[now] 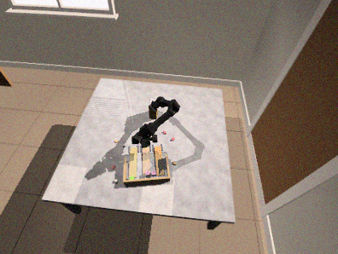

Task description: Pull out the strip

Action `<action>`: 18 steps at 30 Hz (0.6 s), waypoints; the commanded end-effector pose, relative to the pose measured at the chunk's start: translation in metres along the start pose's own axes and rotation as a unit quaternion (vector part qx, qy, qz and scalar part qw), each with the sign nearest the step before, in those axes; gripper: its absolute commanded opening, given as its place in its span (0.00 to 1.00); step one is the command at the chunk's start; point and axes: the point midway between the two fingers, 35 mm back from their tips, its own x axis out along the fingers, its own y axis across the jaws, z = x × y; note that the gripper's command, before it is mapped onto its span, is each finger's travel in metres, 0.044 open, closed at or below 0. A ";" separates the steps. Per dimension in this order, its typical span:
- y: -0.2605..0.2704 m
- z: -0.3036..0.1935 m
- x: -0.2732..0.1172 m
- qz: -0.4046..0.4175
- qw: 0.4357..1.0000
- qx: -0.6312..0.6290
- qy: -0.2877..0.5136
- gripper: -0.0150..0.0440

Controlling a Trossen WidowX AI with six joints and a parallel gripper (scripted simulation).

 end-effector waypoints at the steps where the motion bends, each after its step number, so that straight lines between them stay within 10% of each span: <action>1: 0.000 -0.001 0.007 0.000 1.000 0.001 0.004 0.25; 18: -0.001 0.000 0.035 0.000 1.000 0.001 0.004 0.25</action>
